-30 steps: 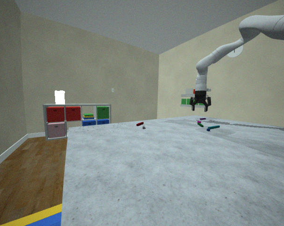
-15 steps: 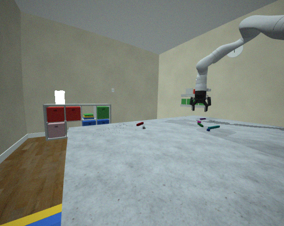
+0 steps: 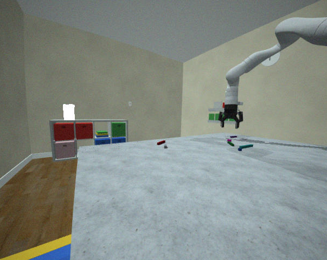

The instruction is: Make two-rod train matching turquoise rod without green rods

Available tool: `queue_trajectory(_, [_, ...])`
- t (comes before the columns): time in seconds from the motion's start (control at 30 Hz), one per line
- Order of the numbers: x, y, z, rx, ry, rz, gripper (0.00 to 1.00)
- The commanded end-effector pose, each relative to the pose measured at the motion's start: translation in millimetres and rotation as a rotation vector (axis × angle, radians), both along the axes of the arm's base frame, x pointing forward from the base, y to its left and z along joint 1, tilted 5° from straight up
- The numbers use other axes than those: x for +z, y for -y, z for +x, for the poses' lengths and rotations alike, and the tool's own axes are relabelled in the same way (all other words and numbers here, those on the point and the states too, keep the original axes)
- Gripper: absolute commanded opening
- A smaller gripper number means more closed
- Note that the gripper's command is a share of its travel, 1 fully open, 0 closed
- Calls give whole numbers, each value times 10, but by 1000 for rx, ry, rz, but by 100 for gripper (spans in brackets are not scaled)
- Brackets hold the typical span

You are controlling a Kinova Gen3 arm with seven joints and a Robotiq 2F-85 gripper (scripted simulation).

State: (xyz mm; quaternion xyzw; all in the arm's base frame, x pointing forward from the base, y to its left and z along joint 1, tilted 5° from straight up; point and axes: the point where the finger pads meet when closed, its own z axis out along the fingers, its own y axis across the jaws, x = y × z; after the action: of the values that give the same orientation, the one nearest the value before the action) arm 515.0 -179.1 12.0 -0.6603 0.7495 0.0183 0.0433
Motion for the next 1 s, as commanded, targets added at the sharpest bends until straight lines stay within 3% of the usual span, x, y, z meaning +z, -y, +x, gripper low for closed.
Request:
queue_trajectory(0.0, [10, 4, 6, 0, 2, -1, 100])
queue_trajectory(0.3, [30, -135, 114, 40, 6, -5, 100])
queue_trajectory(0.6, [130, -879, 569, 233, 27, -21, 100])
queue_trajectory(0.67, [130, -879, 569, 233, 27, -21, 100])
queue_trajectory(0.73, [166, -1163, 697, 300, 34, -25, 100])
queue_trajectory(0.97, [234, -1740, 895, 427, 47, -32, 100])
